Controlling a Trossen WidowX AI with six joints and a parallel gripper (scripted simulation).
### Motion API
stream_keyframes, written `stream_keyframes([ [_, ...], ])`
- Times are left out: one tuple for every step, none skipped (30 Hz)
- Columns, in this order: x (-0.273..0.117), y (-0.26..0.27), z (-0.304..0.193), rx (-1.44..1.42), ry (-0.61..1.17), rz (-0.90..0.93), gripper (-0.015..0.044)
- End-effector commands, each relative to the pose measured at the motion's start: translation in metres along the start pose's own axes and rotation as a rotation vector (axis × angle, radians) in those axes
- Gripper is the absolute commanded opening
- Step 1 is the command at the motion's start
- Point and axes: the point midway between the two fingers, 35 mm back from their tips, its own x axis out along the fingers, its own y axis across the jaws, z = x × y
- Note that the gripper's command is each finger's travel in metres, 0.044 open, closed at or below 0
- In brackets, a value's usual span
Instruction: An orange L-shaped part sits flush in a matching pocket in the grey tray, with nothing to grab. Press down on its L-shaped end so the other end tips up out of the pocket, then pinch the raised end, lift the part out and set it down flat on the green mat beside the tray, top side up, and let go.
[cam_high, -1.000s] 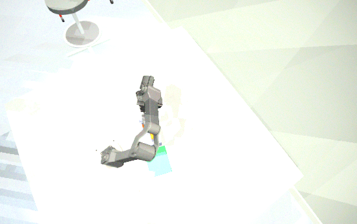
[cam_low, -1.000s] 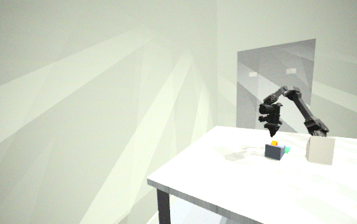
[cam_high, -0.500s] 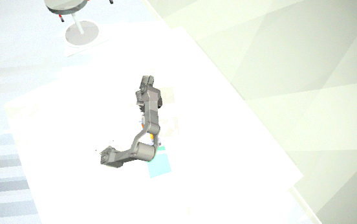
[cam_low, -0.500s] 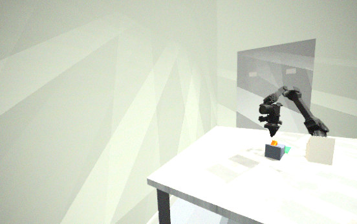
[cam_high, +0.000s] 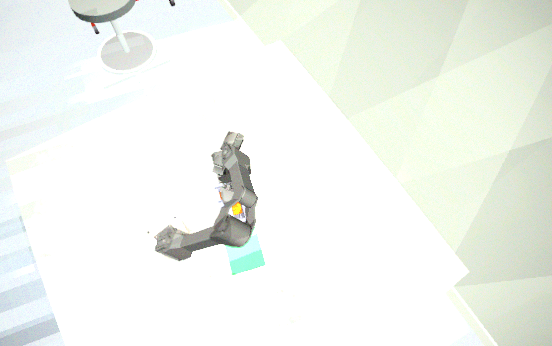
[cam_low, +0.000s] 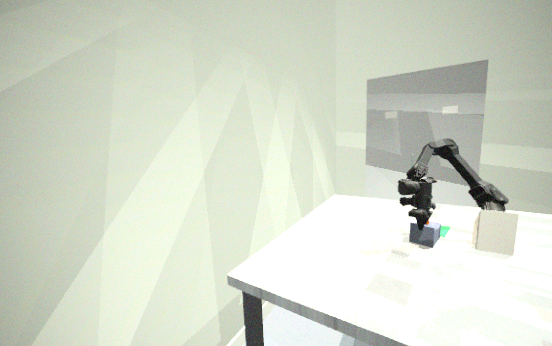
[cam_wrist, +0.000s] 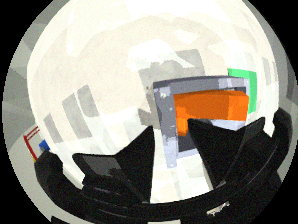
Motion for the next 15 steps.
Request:
stream_keyframes([
  [0.002,0.000,0.001,-0.001,-0.008,0.001,0.0180],
  [0.004,0.000,0.001,-0.001,-0.008,0.001,0.0180],
  [0.005,0.001,0.001,-0.002,-0.008,0.001,0.0180],
  [0.007,0.001,0.002,-0.002,-0.008,0.002,0.0180],
  [0.009,0.001,0.002,-0.002,-0.008,0.002,0.0180],
  [0.010,0.001,0.002,-0.002,-0.008,0.001,0.0180],
  [0.012,0.001,0.002,-0.002,-0.008,0.001,0.0180],
  [0.014,0.001,0.002,-0.002,-0.008,0.001,0.0180],
  [0.015,0.001,0.002,-0.002,-0.008,0.001,0.0180],
  [0.017,0.001,0.002,-0.002,-0.008,0.001,0.0180],
  [0.019,0.001,0.002,-0.002,-0.008,0.001,0.0180],
  [0.020,0.001,0.002,-0.002,-0.008,0.001,0.0180],
  [0.022,0.001,0.002,-0.002,-0.008,0.001,0.0180],
  [0.024,0.001,0.002,-0.002,-0.008,0.001,0.0180],
  [0.025,0.000,0.002,-0.001,-0.008,0.001,0.0180],
])
